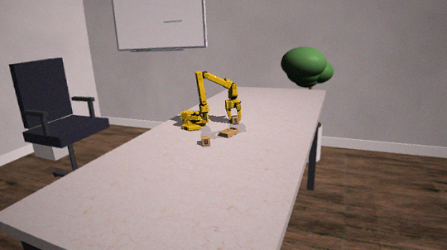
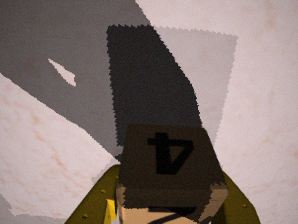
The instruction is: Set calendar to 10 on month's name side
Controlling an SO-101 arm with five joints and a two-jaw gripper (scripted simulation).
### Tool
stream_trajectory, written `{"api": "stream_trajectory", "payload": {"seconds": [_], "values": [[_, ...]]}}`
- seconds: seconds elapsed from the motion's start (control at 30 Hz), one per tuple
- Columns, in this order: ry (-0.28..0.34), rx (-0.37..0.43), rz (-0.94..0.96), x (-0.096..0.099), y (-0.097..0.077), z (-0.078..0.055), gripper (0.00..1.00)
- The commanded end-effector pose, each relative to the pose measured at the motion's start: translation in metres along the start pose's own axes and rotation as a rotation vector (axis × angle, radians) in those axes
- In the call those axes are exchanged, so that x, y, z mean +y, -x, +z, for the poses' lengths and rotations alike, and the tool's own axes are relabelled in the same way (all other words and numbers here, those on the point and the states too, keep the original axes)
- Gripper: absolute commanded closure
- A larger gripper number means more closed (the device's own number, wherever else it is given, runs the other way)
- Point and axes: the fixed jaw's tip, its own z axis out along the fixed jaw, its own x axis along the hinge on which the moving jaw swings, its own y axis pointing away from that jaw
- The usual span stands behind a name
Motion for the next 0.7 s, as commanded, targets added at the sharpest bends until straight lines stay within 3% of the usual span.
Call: {"api": "stream_trajectory", "payload": {"seconds": [0.0,0.67], "values": [[-0.041,-0.005,-0.004,-0.008,0.0,-0.01,1.0],[-0.041,-0.005,-0.004,-0.001,-0.001,-0.053,1.0]]}}
